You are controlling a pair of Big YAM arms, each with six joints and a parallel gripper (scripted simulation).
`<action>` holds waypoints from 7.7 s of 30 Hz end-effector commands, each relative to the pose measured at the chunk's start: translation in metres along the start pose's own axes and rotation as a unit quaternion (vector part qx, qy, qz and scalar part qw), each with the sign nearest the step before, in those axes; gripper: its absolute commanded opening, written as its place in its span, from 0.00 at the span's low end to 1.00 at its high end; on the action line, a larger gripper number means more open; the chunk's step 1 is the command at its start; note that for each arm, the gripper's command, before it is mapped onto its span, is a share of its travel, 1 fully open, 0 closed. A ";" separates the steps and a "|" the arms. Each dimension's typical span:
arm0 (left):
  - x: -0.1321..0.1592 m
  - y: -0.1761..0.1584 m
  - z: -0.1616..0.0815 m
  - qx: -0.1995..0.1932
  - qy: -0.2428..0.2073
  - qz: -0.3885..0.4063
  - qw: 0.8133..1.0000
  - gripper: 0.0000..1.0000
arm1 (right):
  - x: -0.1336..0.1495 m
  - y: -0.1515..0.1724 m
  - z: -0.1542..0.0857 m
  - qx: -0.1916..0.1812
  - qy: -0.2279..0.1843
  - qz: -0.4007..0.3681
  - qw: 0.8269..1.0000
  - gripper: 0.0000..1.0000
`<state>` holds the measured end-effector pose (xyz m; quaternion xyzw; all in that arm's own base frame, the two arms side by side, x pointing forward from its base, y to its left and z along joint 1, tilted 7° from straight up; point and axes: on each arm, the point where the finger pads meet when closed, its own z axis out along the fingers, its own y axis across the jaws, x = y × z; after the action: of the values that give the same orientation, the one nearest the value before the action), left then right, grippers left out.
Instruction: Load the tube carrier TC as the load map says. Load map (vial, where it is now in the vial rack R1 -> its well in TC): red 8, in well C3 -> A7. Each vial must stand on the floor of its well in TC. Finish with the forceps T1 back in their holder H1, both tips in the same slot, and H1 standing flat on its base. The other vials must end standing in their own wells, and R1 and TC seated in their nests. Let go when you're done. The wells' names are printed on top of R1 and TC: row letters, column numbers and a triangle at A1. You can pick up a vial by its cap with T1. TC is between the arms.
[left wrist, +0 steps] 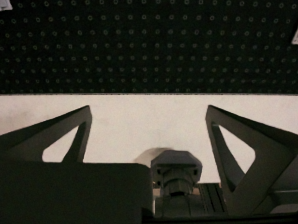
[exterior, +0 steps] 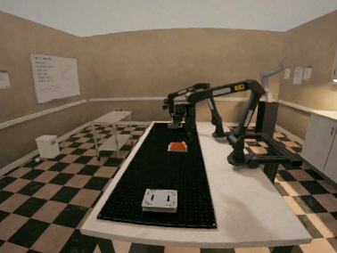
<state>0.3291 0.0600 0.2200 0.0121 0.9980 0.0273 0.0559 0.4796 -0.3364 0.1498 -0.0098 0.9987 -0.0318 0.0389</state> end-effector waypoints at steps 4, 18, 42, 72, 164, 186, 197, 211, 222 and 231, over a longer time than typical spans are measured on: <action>-0.020 0.005 -0.017 -0.003 -0.016 0.005 1.000 1.00 | -0.004 0.004 0.013 -0.003 0.004 0.000 1.000 0.07; -0.020 0.005 -0.017 -0.003 -0.016 0.005 1.000 1.00 | -0.004 0.004 0.016 -0.003 0.004 0.000 1.000 0.07; -0.020 0.005 -0.017 -0.003 -0.016 0.005 1.000 1.00 | -0.004 0.004 0.022 -0.003 0.004 0.000 1.000 0.07; -0.020 0.005 -0.017 -0.003 -0.016 0.005 1.000 1.00 | -0.004 0.004 0.029 -0.003 0.004 0.000 1.000 0.07; -0.020 0.005 -0.017 -0.003 -0.016 0.005 1.000 1.00 | -0.004 0.005 0.050 -0.003 0.005 0.000 1.000 0.07; -0.020 0.005 -0.017 -0.003 -0.016 0.005 1.000 1.00 | -0.010 -0.005 0.025 0.009 -0.013 0.000 1.000 0.14; -0.020 0.005 -0.017 -0.003 -0.016 0.005 1.000 1.00 | -0.010 -0.005 0.025 0.009 -0.013 0.000 1.000 0.24; -0.020 0.005 -0.017 -0.003 -0.016 0.005 1.000 1.00 | -0.016 -0.007 -0.004 0.016 -0.022 0.000 1.000 0.24; -0.020 0.005 -0.017 -0.003 -0.016 0.005 1.000 1.00 | -0.016 -0.008 -0.013 0.013 -0.017 0.000 1.000 0.24; -0.020 0.005 -0.017 -0.003 -0.016 0.005 1.000 1.00 | -0.006 -0.002 -0.011 0.003 -0.003 0.000 1.000 0.24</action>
<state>0.3291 0.0600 0.2200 0.0121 0.9980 0.0273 0.0559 0.4803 -0.3359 0.1533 -0.0098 0.9986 -0.0326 0.0402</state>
